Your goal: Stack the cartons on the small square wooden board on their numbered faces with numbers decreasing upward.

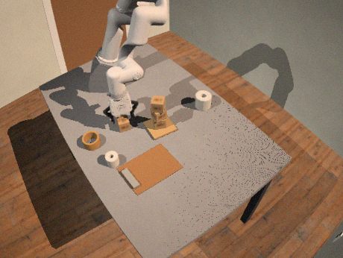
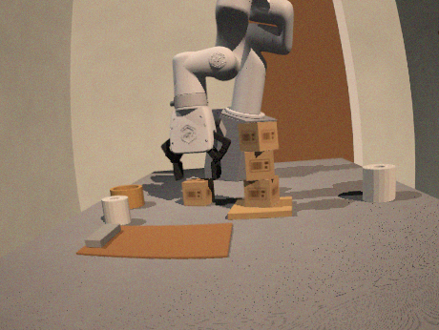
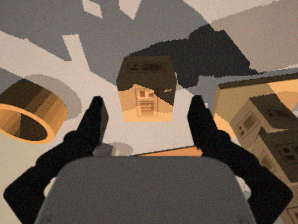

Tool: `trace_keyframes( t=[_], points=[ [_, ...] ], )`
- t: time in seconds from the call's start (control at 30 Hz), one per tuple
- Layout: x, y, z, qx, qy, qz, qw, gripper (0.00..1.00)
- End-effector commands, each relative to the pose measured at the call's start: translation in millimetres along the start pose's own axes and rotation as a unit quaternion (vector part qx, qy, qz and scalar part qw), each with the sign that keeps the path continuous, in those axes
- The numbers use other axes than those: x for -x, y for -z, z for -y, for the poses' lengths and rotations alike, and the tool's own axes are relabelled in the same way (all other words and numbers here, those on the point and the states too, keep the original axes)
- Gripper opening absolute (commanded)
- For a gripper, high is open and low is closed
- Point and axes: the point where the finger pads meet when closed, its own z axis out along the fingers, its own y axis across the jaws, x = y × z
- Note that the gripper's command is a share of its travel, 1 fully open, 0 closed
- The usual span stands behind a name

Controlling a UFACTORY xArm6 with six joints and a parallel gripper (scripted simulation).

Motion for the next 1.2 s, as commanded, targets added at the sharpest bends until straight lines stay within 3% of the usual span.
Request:
trace_keyframes(
  t=[0.0,1.17],
  points=[
    [1.1,-4.4,0.1,0.0,0.0,0.002,1.0,1.0],
    [0.4,-24.4,0.3,-0.001,0.0,0.001,1.0,1.0]
  ],
)
